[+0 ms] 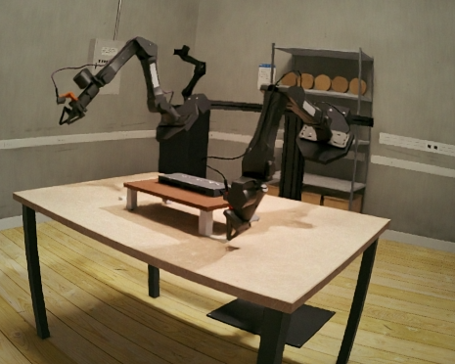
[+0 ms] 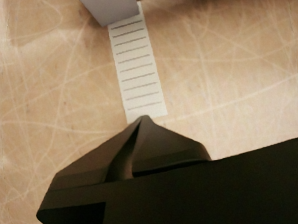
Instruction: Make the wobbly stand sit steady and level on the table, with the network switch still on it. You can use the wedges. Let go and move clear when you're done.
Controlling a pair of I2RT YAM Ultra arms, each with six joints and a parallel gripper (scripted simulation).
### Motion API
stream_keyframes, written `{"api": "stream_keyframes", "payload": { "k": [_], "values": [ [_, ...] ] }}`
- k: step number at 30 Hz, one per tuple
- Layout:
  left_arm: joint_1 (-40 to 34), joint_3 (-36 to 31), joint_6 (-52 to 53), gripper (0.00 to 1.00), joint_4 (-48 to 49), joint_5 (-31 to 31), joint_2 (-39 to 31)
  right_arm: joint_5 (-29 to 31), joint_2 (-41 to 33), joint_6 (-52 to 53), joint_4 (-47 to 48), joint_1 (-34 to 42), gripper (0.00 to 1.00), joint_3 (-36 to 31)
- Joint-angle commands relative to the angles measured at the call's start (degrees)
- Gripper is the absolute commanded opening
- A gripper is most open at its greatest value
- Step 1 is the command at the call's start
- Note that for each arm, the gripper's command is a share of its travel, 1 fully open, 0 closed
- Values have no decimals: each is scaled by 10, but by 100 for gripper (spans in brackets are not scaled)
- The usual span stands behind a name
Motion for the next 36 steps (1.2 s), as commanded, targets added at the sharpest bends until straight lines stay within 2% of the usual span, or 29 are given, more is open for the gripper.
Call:
{"api": "stream_keyframes", "payload": {
  "k": [1, 36],
  "values": [
    [-10, -14, -6, 0, 7, -6, -6, -2, -16, -6, 9, 1, 100, 2],
    [-30, -16, -21, 0, 17, -20, -14, -2, -16, -6, 9, 1, 100, 2]
  ]
}}
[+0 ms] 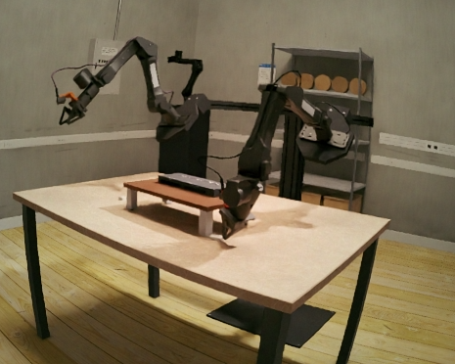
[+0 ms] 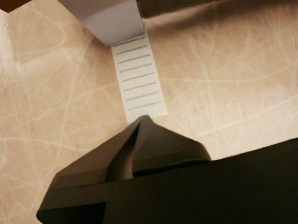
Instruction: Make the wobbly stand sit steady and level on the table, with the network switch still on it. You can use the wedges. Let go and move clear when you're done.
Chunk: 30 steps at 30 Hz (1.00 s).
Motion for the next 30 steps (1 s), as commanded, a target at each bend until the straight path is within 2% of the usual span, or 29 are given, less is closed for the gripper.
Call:
{"api": "stream_keyframes", "payload": {
  "k": [1, 19, 24, 30],
  "values": [
    [-11, -6, -6, 0, 4, -8, -8, -2, -16, -6, 9, 1, 100, 2],
    [-21, -7, -14, 0, 4, -15, -10, -2, -16, -6, 9, 1, 100, 2],
    [-3, -22, -1, 0, -10, 4, -28, -2, -16, -6, 9, 1, 100, 2],
    [-16, 9, -6, 0, -13, 3, -33, -2, -16, -6, 9, 1, 100, 2]
  ]
}}
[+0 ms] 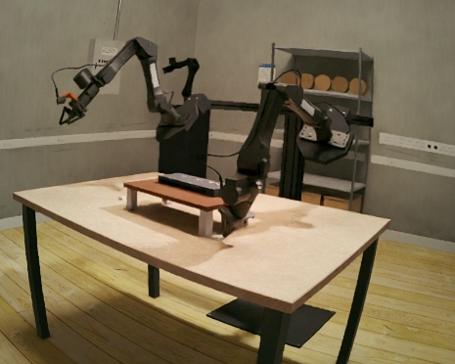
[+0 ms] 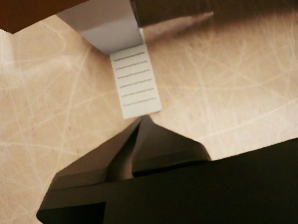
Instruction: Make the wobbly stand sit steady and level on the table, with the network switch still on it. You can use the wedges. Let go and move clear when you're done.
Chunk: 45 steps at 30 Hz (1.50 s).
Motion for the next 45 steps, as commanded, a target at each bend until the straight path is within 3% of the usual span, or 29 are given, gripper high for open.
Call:
{"api": "stream_keyframes", "payload": {
  "k": [1, 21, 35, 44, 45],
  "values": [
    [-8, 21, 0, 0, -13, 11, -23, -2, -16, -6, 9, 1, 100, 2],
    [37, -36, 32, 0, -83, 40, -108, -2, -16, -6, 9, 1, 100, 2],
    [35, -19, 27, 0, -67, 35, -92, -2, -16, -6, 9, 1, 100, 2],
    [28, -73, -266, 0, -10, -21, -211, -2, -12, -6, 8, 1, 100, 2],
    [16, -119, -265, 0, 5, -54, -184, -2, -12, -6, 9, 1, 100, 3]
  ]
}}
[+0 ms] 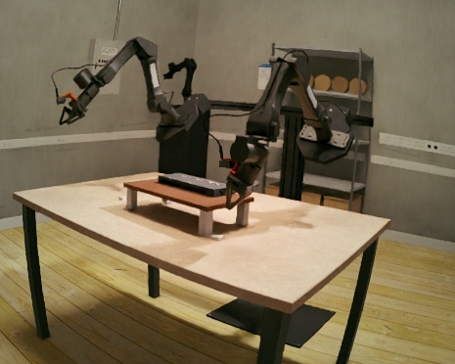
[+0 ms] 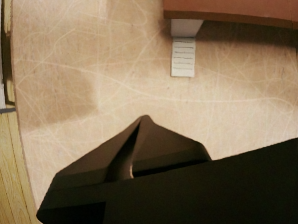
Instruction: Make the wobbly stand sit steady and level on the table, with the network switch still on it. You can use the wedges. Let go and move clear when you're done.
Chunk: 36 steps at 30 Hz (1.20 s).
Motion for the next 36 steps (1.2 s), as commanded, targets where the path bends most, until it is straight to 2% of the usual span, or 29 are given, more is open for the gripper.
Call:
{"api": "stream_keyframes", "payload": {
  "k": [1, 4, 10, 11, 16, 17, 18, 20, 24, 27, 28, 31, 34, 36],
  "values": [
    [-13, -40, -87, 0, 39, -32, -45, -2, -10, -6, 8, 1, 100, 3],
    [-16, -52, -105, 0, 53, -44, -51, -1, -6, -4, 5, 0, 100, 3],
    [-11, -76, -300, 0, 80, -63, -144, -2, -1, -6, 7, 0, 100, 3],
    [-19, -111, -328, 0, 99, -87, -134, -2, 1, -6, 8, 0, 100, 3],
    [-14, -121, -448, 0, 117, -95, -225, -2, -4, -6, 8, 0, 100, 4],
    [-29, -166, -465, 0, 142, -129, -202, -2, -3, -6, 7, 0, 100, 4],
    [-29, -164, -464, 0, 155, -127, -231, -2, -2, -6, 7, 0, 100, 4],
    [-29, -164, -464, 0, 155, -127, -231, -2, -2, -6, 7, 0, 100, 4],
    [-33, -198, -582, 0, 195, -157, -280, -2, 1, -6, 6, -1, 100, 4],
    [-21, -199, -664, 0, 184, -152, -334, -2, -6, -6, 5, -1, 100, 4],
    [-34, -236, -693, 0, 210, -177, -323, -2, -9, -6, 5, -1, 100, 5],
    [-33, -244, -758, 0, 233, -186, -382, -2, -7, -6, 4, -1, 100, 4],
    [-43, -286, -837, 0, 263, -218, -402, -2, -7, -6, 3, -2, 100, 5],
    [-48, -293, -834, 0, 268, -227, -404, -2, -7, -6, 3, -2, 100, 5]
  ]
}}
